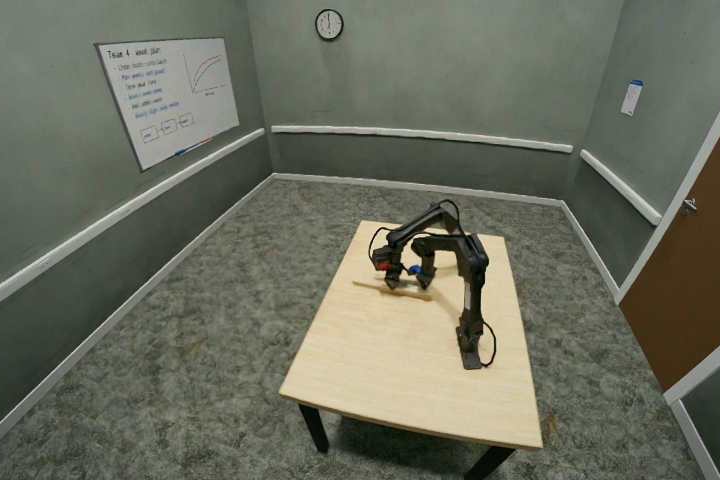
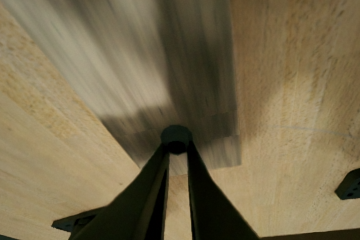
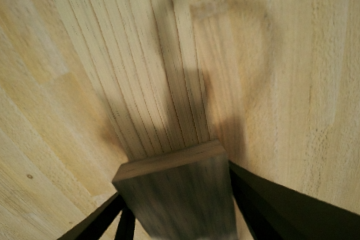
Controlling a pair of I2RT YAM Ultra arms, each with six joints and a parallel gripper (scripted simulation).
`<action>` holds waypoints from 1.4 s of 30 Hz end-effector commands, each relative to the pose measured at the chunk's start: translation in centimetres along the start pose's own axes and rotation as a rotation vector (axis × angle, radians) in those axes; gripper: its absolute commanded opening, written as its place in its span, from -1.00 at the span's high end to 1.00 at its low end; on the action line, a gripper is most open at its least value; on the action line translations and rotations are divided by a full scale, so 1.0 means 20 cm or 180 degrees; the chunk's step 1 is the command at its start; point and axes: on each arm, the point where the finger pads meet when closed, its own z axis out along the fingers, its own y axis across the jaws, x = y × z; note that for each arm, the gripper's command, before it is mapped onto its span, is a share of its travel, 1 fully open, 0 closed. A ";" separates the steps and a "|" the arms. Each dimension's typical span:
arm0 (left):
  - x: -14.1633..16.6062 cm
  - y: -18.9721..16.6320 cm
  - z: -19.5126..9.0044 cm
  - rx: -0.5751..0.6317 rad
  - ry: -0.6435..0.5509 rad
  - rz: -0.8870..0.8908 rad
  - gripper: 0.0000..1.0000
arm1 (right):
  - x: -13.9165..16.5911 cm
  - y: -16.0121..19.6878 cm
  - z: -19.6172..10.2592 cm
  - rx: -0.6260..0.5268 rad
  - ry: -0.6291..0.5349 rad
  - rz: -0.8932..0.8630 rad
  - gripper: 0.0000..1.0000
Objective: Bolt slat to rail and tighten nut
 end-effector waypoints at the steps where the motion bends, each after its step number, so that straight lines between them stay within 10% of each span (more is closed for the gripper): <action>1: 0.02 -0.01 -0.01 0.0003 -0.0049 0.0752 0.78 | -0.01 0.00 -0.02 -0.0023 -0.0040 -0.0014 -0.45; 26: 0.01 -0.01 -0.01 -0.0034 -0.0104 0.3667 0.78 | -0.01 0.00 -0.02 -0.0023 -0.0040 -0.0014 -0.45; 42: -0.02 0.02 -0.02 -0.0115 -0.0048 0.3413 0.78 | -0.01 0.00 -0.02 -0.0023 -0.0040 -0.0014 -0.45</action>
